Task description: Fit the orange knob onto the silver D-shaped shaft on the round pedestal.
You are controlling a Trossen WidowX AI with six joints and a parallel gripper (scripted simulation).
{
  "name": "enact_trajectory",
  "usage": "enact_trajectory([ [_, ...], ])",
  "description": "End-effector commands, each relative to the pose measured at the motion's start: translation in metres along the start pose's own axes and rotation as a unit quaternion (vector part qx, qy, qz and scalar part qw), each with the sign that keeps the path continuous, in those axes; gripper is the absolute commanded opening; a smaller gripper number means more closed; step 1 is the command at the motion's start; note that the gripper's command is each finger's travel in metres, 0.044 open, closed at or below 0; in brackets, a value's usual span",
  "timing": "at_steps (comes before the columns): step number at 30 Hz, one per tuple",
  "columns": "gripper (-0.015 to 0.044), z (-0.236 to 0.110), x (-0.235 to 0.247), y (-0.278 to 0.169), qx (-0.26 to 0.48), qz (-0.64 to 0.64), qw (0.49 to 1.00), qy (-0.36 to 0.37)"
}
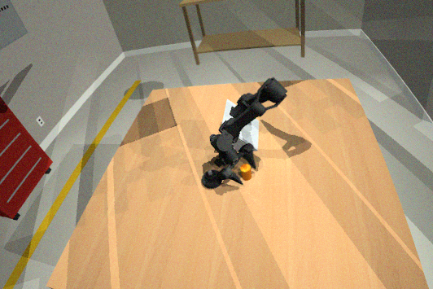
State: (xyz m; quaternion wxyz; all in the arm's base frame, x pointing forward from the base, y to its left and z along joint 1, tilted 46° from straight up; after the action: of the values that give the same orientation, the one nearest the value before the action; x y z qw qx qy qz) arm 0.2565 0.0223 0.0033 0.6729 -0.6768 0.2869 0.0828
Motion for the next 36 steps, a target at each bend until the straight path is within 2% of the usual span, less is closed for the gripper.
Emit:
enact_trajectory([
  [1,0.044,-0.004,0.01,0.004,-0.007,-0.007,1.0,0.009],
  [18,0.044,-0.037,0.008,-0.011,-0.015,-0.036,0.999,0.013],
  [32,0.044,-0.061,-0.011,-0.054,0.009,-0.041,0.999,0.012],
  [36,0.044,-0.065,-0.019,-0.065,0.018,-0.002,1.0,0.007],
])
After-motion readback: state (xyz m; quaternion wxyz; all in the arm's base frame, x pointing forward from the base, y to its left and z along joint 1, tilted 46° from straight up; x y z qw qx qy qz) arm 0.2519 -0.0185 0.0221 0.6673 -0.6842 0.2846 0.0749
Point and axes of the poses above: the point midway between the two fingers, 35 mm back from their tips, its own z axis out along the fingers, its own x axis across the jaws, y = z × x, the point moved 8 cm from there along -z, back along the fingers, and after that the axes turned 9 degrees about z, right-handed, at the moved point
